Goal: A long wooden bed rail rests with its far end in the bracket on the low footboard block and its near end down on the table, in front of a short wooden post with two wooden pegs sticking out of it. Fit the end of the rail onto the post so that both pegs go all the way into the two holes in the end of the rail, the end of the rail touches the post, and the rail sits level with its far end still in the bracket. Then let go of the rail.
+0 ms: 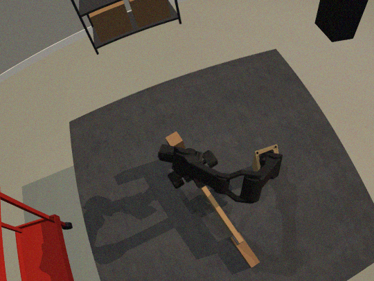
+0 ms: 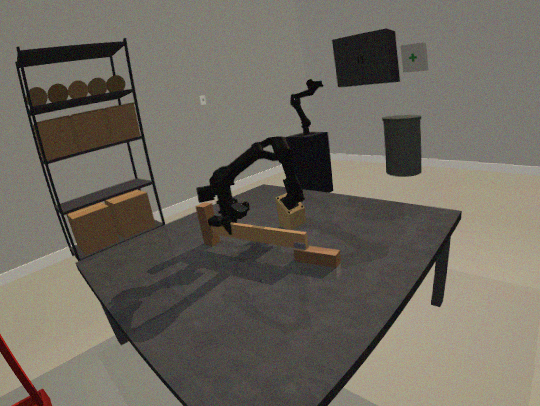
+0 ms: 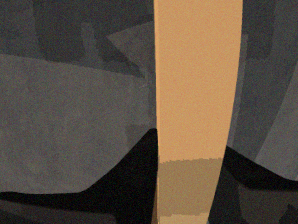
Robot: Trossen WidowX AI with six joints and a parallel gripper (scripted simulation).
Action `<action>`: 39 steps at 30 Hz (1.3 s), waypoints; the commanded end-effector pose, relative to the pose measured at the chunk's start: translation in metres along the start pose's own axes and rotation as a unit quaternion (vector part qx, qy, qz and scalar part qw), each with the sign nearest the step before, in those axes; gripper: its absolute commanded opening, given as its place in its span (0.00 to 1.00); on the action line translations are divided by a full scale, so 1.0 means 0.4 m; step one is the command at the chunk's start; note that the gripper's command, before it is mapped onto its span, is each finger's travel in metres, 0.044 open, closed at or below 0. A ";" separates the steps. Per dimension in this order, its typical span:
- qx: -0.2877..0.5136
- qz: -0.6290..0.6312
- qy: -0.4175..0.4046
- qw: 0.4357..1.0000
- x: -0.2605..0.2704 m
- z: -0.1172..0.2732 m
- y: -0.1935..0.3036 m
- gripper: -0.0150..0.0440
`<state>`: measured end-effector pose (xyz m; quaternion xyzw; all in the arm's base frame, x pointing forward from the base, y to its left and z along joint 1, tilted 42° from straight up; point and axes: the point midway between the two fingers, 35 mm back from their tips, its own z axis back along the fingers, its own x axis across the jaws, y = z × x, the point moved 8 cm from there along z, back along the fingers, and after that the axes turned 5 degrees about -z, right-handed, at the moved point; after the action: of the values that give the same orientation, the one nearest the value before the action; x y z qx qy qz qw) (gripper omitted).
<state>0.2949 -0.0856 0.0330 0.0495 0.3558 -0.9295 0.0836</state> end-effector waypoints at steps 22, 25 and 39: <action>0.001 0.000 0.000 1.000 -0.001 0.000 0.012 0.39; 0.001 0.000 0.000 1.000 -0.001 0.000 0.012 0.52; 0.001 0.000 0.000 1.000 -0.001 0.000 0.012 1.00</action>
<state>0.2961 -0.0890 0.0298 0.0491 0.3552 -0.9298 0.0836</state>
